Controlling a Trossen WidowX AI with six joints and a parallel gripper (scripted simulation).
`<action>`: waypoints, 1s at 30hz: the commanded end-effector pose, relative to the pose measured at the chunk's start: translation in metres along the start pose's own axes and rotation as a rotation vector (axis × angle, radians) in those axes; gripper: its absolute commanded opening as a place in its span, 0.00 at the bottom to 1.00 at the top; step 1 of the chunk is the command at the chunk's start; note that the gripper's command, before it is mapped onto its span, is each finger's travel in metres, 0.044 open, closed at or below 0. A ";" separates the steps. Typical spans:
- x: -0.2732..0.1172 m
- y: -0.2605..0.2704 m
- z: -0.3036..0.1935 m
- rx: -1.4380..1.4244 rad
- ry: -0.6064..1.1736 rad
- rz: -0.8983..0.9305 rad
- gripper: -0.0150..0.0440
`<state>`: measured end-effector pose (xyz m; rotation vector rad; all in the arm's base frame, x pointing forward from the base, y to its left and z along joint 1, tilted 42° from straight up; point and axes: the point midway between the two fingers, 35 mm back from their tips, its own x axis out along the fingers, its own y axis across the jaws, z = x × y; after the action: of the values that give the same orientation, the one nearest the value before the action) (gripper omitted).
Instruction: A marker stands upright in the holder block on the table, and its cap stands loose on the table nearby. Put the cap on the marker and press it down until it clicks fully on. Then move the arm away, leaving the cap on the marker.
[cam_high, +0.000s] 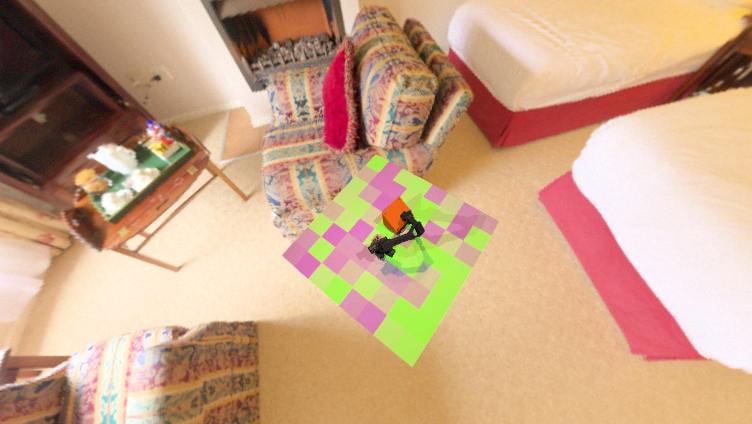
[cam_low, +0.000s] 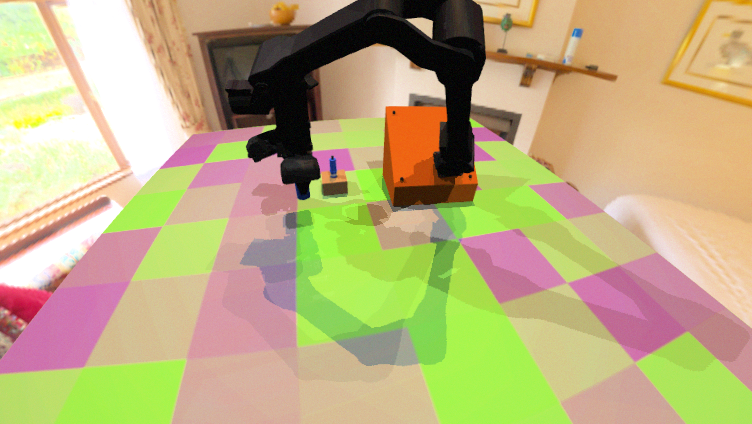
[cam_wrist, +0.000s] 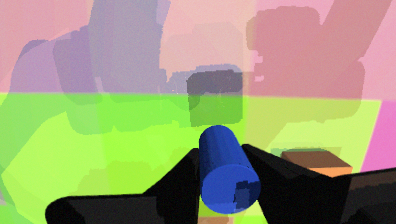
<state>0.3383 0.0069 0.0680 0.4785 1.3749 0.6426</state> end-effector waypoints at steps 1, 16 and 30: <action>-0.005 -0.012 -0.005 0.002 0.003 -0.008 0.25; -0.026 -0.061 -0.034 0.005 0.006 -0.023 0.25; -0.044 -0.099 -0.068 0.004 0.008 -0.015 0.25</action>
<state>0.2881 -0.0934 0.0299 0.4679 1.3815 0.6217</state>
